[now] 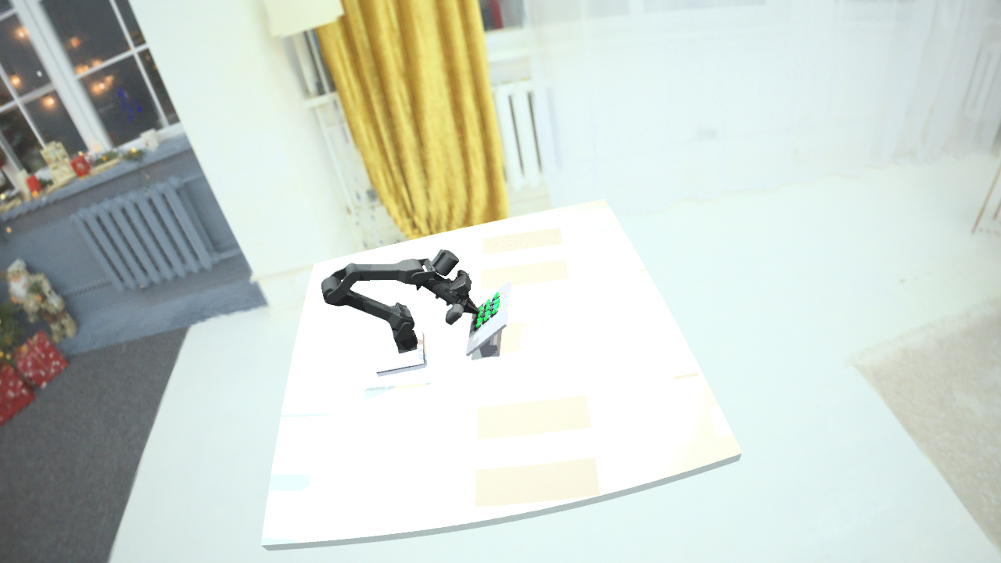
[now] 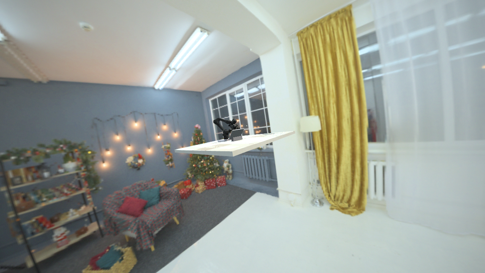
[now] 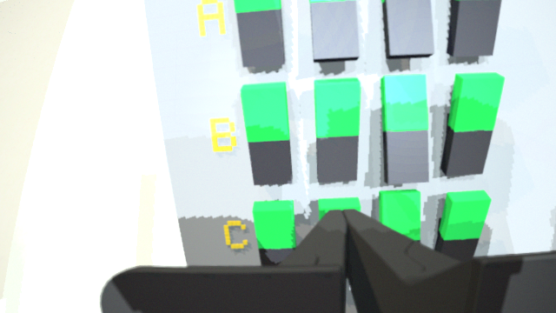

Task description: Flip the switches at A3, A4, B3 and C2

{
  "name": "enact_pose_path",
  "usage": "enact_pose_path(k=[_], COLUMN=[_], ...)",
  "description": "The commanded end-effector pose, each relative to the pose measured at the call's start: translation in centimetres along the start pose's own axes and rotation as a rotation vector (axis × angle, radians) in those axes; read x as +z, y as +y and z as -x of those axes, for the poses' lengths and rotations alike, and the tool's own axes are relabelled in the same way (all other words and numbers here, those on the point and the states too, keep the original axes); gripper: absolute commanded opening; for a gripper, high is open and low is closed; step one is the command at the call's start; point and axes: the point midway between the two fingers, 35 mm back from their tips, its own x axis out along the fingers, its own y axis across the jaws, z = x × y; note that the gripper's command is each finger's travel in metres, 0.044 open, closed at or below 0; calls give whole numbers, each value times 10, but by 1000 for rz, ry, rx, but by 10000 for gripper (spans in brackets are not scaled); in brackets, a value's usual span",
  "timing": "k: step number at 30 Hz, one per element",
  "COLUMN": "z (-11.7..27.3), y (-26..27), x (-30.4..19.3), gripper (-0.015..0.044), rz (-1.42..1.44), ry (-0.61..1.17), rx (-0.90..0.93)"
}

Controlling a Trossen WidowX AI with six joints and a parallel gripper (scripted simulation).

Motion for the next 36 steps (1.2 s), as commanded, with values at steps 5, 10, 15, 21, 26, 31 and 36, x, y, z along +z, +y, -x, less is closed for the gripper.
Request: enact_pose_path(k=[5,10,15,21,26,31,36], z=[-1,-1,-2,-3,-3,-4,-5], y=[0,0,0,0,0,0,0], x=[-2,-2,-2,-2,-2,-2,-2], gripper=[0,0,0,0,0,0,0], rz=[5,5,5,5,5,5,5], ry=[6,6,6,6,6,6,6], rx=[2,2,2,2,2,2,2])
